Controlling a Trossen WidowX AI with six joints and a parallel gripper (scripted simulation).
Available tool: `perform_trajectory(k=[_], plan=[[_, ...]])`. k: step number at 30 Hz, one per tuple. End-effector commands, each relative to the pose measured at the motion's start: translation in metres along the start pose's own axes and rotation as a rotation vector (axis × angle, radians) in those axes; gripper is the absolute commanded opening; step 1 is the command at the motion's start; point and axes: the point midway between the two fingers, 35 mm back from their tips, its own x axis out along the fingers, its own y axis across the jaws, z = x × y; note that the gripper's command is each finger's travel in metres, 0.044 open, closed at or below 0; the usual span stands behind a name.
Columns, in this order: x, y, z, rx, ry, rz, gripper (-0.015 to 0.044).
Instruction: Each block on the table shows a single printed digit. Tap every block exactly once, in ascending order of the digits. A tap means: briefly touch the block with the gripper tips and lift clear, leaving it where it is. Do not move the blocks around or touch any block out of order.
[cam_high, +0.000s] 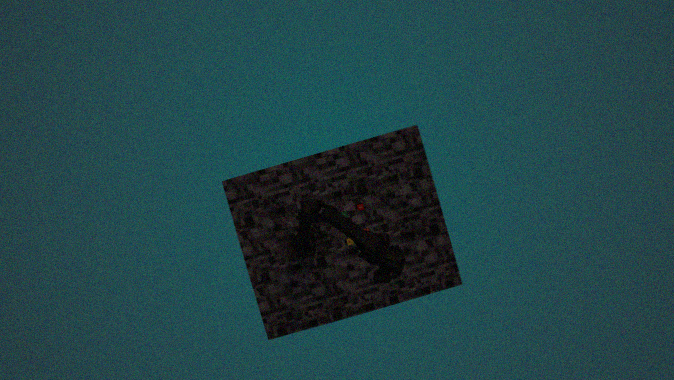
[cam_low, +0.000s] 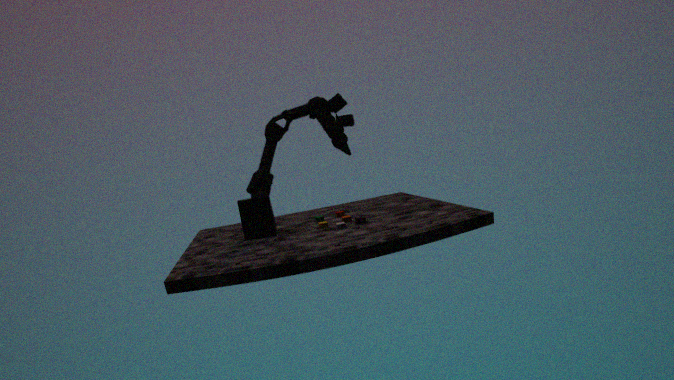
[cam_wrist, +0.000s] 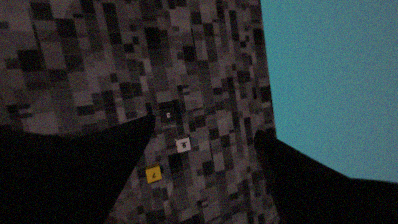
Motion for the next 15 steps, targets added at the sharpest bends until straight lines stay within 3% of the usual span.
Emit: perform_trajectory(k=[1, 7, 15], plan=[[0.054, -0.013, -0.046, -0.112, 0.196, 0.13, 0.04], [0.106, -0.02, -0.109, -0.241, 0.38, 0.345, 0.04], [0.11, -0.02, -0.114, -0.25, 0.391, 0.364, 0.04]])
